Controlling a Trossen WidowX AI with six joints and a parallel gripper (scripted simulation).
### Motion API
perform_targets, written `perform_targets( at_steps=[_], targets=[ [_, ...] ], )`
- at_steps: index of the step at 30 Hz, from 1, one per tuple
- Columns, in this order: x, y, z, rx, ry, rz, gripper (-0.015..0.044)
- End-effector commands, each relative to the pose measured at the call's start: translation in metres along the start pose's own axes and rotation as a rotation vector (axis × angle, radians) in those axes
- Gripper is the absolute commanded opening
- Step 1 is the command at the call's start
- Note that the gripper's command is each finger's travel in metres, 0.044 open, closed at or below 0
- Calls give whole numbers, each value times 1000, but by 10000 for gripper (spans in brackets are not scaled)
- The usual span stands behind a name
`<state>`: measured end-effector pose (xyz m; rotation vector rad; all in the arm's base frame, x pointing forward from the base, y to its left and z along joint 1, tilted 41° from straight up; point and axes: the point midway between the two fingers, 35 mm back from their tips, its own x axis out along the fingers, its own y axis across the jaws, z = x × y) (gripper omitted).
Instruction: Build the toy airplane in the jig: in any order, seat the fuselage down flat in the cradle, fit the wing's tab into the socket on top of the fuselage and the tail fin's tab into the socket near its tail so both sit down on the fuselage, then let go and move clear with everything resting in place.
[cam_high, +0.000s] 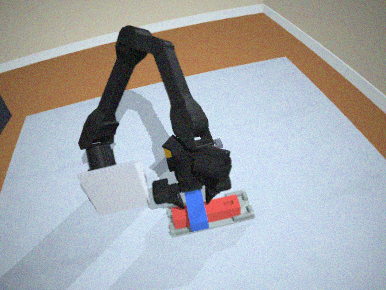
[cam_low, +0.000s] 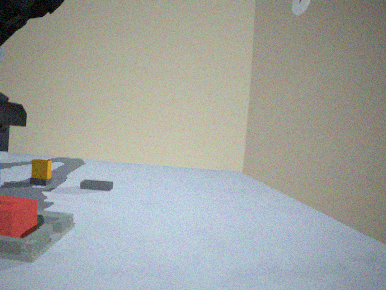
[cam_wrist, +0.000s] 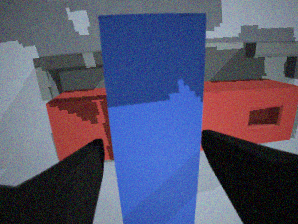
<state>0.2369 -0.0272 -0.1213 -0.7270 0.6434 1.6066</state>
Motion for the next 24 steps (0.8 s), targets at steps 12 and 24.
perform_targets(
  at_steps=[12,24],
  targets=[
    [-24,-3,-2,2,1,1,440],
    [-87,-6,-5,3,1,2,440]
  ],
)
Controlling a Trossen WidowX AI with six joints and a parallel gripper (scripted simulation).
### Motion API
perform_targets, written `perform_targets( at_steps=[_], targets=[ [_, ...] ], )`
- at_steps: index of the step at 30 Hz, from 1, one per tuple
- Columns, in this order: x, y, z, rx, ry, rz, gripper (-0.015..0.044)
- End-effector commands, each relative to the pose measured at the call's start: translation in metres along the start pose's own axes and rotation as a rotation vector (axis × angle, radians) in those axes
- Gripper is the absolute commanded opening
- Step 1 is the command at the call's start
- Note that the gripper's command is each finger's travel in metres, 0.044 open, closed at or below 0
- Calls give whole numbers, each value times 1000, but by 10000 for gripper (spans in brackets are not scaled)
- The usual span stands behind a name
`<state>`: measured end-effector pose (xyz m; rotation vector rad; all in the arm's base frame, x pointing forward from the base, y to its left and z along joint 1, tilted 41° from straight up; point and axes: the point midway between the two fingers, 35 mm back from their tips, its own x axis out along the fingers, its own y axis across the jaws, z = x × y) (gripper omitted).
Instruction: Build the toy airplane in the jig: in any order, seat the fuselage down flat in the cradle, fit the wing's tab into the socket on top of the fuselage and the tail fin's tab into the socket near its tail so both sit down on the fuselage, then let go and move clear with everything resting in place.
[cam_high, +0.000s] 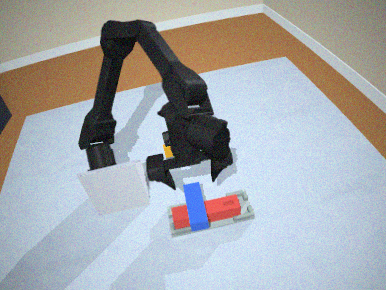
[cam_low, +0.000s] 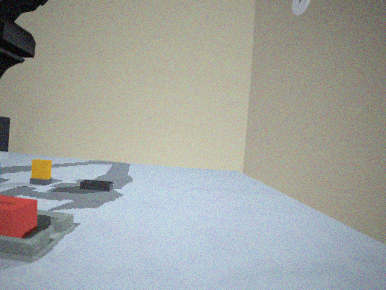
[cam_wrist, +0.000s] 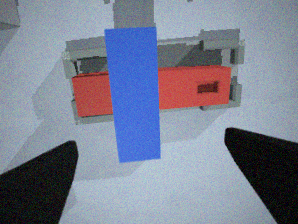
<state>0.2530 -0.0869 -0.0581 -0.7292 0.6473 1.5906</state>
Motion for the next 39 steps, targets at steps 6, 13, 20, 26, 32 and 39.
perform_targets(
  at_steps=[6,13,20,26,32,39],
  targets=[
    [1,0,0,444,-1,15,440],
    [0,0,0,1142,4,16,440],
    [0,-1,0,1490,7,15,440],
    [0,-1,0,1490,7,15,440],
    [-5,-8,31,1448,3,3,440],
    [-11,-14,126,1445,16,-15,440]
  ],
)
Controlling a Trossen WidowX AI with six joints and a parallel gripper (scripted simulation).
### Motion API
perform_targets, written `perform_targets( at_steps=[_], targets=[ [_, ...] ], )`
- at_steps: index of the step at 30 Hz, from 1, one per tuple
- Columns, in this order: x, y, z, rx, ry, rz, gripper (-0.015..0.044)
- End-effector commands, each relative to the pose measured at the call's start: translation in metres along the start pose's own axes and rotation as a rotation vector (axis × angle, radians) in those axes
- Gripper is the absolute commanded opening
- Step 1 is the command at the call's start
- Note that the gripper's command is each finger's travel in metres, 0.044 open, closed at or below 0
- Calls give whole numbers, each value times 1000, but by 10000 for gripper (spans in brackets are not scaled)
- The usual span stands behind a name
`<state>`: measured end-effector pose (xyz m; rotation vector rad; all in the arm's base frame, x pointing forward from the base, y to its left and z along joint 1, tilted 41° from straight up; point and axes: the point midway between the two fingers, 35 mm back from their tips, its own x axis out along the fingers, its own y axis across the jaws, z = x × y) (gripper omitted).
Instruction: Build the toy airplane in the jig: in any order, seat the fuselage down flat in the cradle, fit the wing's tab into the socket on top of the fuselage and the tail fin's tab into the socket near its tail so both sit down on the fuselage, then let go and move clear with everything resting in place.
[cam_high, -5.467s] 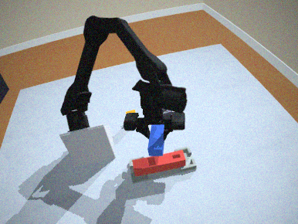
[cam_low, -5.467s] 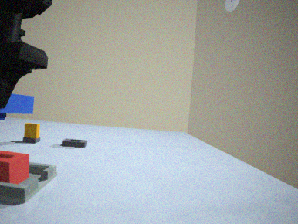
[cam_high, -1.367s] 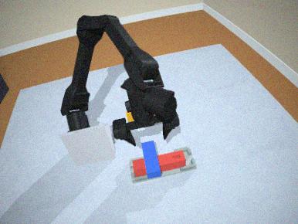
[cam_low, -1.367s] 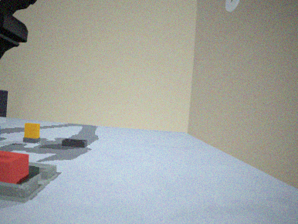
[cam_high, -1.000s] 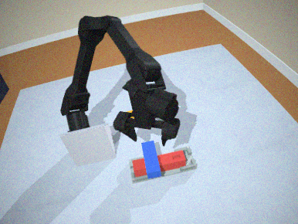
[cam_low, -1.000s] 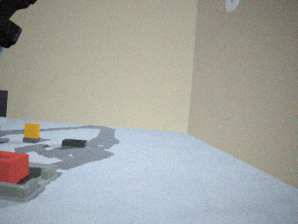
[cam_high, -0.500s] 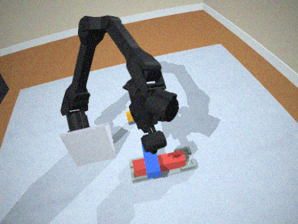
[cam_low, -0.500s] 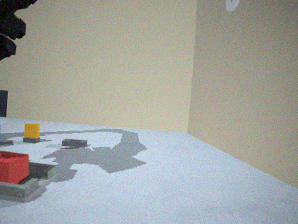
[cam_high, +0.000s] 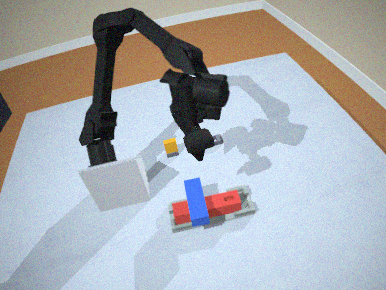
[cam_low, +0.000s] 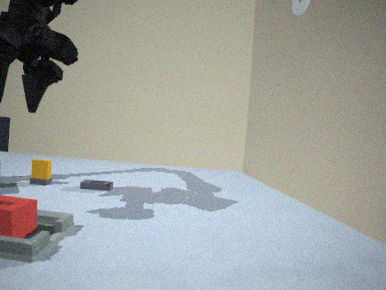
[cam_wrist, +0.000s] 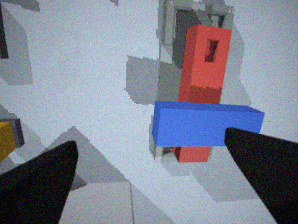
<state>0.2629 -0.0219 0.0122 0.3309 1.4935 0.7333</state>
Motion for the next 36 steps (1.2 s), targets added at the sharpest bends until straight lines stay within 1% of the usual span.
perform_targets(
  at_steps=[1,8,12,17,22,26,29,36],
  targets=[
    [1,48,1,17,8,5,440],
    [6,145,-21,47,13,22,440],
    [10,184,-44,59,21,45,440],
    [13,185,-45,59,22,46,440],
    [65,188,-46,59,21,48,440],
    [68,189,-47,59,21,49,440],
    [81,189,-47,59,21,49,440],
    [88,189,-46,59,21,48,440]
  ],
)
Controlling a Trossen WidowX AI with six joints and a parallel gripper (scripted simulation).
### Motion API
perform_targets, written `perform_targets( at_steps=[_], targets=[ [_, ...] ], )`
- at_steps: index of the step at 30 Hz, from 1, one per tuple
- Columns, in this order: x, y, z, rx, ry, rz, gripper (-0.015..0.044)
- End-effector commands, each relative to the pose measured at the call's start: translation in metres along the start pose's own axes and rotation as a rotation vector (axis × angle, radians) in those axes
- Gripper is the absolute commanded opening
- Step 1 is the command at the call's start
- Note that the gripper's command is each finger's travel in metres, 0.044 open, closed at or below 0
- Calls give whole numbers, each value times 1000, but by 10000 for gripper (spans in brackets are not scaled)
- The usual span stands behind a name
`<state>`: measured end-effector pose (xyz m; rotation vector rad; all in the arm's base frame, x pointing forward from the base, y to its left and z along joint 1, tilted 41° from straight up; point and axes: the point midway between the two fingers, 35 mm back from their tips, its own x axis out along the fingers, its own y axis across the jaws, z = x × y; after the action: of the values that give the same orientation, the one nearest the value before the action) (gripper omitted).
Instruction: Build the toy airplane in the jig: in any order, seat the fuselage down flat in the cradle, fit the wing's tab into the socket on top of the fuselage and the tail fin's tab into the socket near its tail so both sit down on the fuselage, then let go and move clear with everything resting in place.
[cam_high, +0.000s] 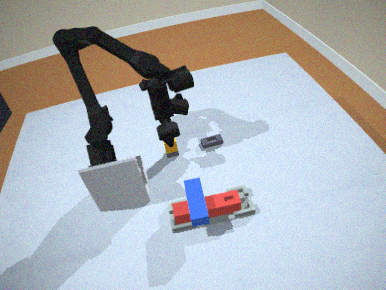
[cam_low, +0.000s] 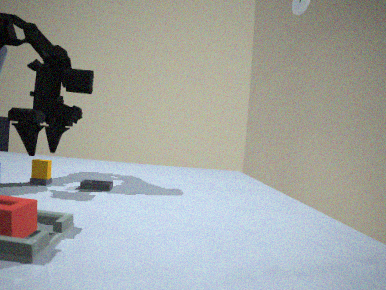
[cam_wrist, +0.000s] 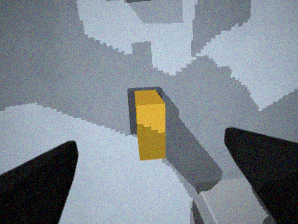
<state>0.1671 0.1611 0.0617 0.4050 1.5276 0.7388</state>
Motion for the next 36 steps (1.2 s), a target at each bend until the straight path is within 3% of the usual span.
perform_targets(
  at_steps=[1,32,36],
  targets=[
    [6,-1,-1,5,4,-2,440],
    [52,0,-2,6,4,1,440],
    [52,0,-2,6,4,1,335]
  ],
)
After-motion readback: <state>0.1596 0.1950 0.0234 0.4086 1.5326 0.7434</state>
